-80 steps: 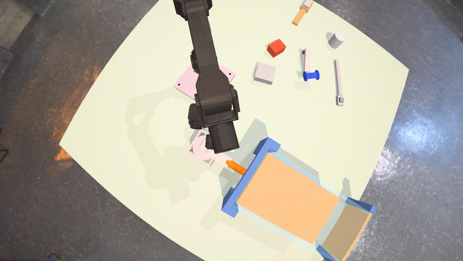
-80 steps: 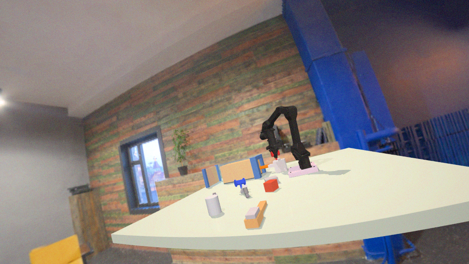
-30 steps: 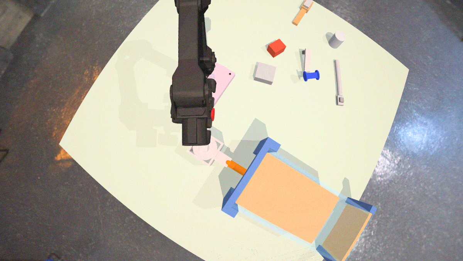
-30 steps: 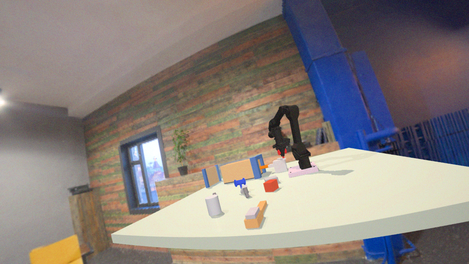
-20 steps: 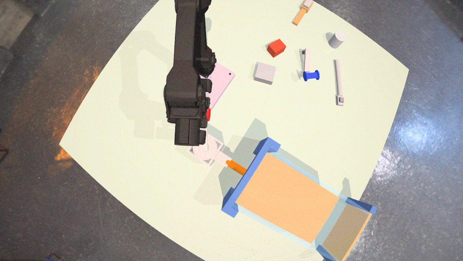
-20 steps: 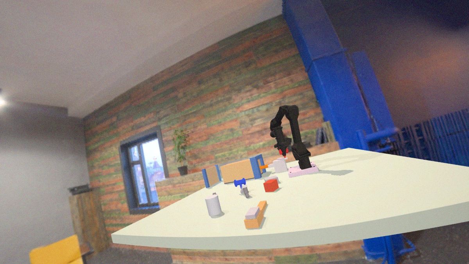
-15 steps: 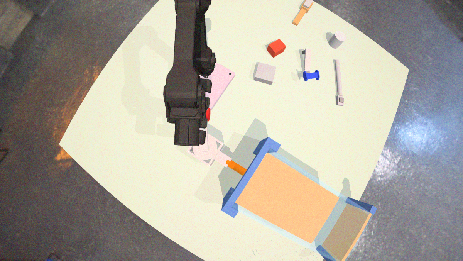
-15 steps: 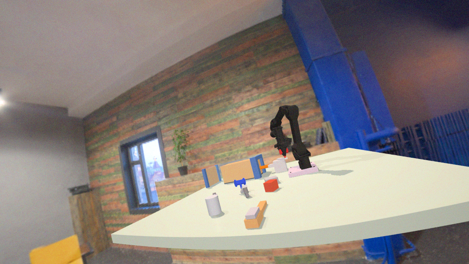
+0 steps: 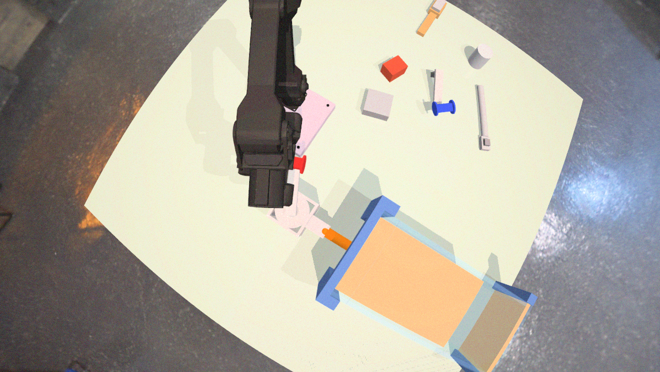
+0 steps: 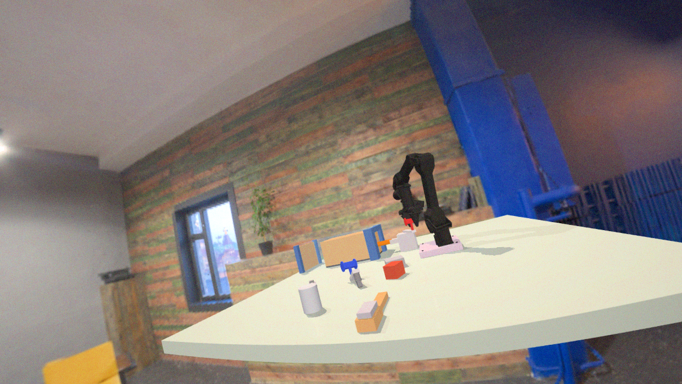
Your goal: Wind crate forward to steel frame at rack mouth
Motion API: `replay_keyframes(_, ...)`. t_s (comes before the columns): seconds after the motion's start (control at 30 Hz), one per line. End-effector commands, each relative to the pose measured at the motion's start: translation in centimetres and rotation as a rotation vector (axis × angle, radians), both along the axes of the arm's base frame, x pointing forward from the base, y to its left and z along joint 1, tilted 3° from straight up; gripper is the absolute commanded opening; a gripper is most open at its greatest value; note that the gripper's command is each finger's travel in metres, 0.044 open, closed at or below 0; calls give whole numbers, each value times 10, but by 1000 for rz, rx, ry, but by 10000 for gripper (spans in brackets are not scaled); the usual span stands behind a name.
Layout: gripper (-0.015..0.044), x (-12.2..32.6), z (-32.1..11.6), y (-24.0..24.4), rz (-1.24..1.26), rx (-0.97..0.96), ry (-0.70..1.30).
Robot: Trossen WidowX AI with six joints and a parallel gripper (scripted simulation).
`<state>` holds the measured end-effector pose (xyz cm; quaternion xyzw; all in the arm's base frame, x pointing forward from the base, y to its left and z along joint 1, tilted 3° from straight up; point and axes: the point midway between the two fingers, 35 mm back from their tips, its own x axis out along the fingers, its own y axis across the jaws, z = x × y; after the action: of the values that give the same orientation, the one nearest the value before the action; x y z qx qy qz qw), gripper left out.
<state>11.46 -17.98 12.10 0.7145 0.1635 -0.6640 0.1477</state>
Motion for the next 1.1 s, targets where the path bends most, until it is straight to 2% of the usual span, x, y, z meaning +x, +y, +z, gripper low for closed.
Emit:
replay_keyframes(0.0, 440, 0, 2, 0, 0, -1, 3)
replay_keyframes(0.27, 440, -2, 59, -1, 0, 0, 1)
replay_keyframes(0.47, 440, -3, 67, -1, -1, -8, -4)
replay_keyframes(0.7, 440, -8, 128, 3, -21, -185, -99)
replay_keyframes(1.07, 440, -8, 130, 3, -22, -191, -103)
